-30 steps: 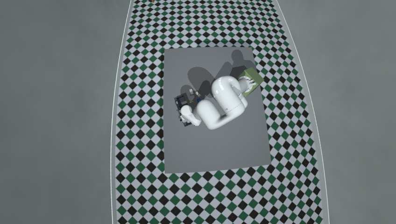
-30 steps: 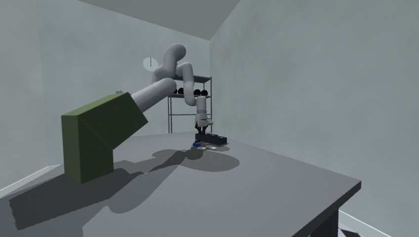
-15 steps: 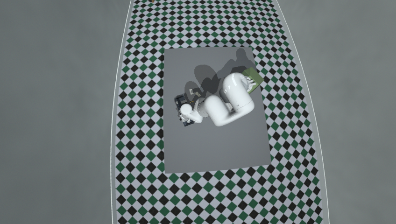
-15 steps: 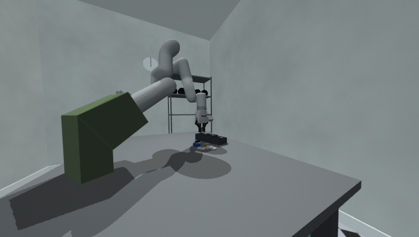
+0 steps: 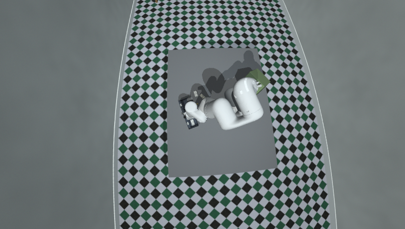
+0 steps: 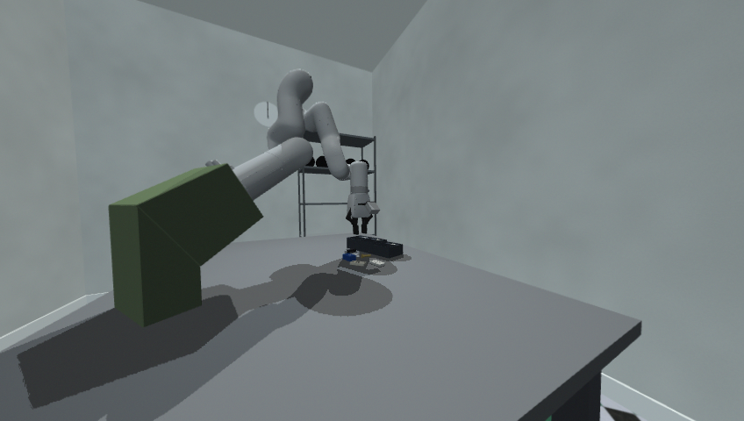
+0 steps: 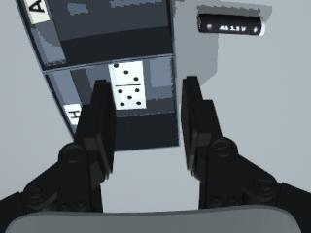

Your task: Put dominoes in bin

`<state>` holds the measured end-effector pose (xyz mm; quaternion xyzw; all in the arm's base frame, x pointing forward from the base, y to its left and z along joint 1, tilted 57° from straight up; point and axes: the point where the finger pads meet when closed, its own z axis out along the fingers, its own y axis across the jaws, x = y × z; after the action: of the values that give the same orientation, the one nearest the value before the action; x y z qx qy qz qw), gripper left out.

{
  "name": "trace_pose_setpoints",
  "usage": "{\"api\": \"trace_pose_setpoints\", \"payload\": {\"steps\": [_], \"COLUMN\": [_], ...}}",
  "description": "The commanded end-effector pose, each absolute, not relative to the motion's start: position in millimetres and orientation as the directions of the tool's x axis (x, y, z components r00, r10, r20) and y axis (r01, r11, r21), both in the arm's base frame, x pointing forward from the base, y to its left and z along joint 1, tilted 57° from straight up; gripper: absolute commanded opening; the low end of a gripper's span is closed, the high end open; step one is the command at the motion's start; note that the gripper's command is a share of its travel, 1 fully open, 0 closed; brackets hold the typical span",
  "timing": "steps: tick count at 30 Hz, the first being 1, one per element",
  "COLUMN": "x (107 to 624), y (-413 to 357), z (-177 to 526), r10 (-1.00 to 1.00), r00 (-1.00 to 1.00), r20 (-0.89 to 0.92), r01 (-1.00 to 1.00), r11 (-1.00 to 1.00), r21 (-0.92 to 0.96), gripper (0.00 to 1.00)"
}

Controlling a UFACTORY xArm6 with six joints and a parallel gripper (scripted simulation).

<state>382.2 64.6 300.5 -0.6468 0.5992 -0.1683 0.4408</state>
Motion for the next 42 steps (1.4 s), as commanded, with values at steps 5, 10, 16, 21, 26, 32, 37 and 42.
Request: {"api": "trace_pose_setpoints", "payload": {"steps": [5, 10, 16, 21, 26, 32, 37, 42], "x": [381.7, 381.1, 380.3, 380.0, 379.3, 380.0, 380.3, 379.9], "y": [17.2, -16.6, -57.2, -77.5, -111.4, -123.0, -121.0, -118.3], "z": [268.3, 243.8, 214.4, 199.6, 175.2, 167.8, 169.6, 171.0], "r10": [-0.917, -0.917, -0.917, -0.917, -0.917, -0.917, -0.917, -0.917], "r00": [0.239, 0.239, 0.239, 0.239, 0.238, 0.238, 0.238, 0.238], "r20": [-0.320, -0.320, -0.320, -0.320, -0.320, -0.320, -0.320, -0.320], "r01": [-0.624, -0.624, -0.624, -0.624, -0.624, -0.624, -0.624, -0.624], "r11": [0.108, 0.108, 0.108, 0.108, 0.108, 0.108, 0.108, 0.108], "r21": [-0.774, -0.774, -0.774, -0.774, -0.774, -0.774, -0.774, -0.774], "gripper": [0.41, 0.41, 0.41, 0.41, 0.41, 0.41, 0.41, 0.41]}}
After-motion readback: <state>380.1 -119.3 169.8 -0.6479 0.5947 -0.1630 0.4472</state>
